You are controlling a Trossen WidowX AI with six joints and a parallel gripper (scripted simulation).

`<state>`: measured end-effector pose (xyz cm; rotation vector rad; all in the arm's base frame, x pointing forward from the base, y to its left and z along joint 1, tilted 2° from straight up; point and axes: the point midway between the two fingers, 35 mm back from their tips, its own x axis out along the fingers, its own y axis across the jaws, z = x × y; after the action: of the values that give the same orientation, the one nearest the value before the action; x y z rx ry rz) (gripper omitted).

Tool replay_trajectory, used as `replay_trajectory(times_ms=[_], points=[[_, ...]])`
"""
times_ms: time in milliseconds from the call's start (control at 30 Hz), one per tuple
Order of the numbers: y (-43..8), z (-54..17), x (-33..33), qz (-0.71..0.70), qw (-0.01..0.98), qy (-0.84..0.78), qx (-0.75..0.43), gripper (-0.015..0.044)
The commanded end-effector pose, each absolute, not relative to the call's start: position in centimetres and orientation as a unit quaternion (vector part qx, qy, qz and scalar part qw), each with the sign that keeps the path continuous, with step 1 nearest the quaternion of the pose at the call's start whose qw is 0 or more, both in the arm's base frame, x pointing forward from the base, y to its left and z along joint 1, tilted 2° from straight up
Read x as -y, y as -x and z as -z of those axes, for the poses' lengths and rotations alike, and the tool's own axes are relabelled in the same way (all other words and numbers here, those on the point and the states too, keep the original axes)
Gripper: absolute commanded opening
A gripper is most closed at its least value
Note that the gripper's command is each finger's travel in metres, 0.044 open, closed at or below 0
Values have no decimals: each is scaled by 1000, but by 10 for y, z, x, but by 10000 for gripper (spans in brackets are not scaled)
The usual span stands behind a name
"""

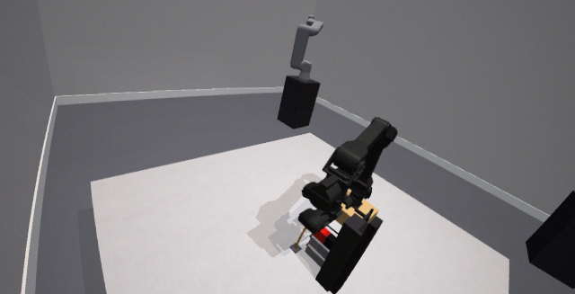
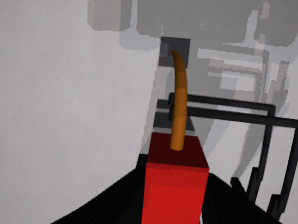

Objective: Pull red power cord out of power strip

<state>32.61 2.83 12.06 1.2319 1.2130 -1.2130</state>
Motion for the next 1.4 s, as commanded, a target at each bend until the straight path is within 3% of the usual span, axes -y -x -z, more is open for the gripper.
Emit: replay_trajectory(times_ms=[0,200,1267,1367], points=[[-326,-121,-28,500,492,-508,-500,35],[-326,-121,-28,500,492,-508,-500,0],[-326,-120,22,501,493,-508,-499,0],[-326,-120,11,501,492,-508,-499,79]])
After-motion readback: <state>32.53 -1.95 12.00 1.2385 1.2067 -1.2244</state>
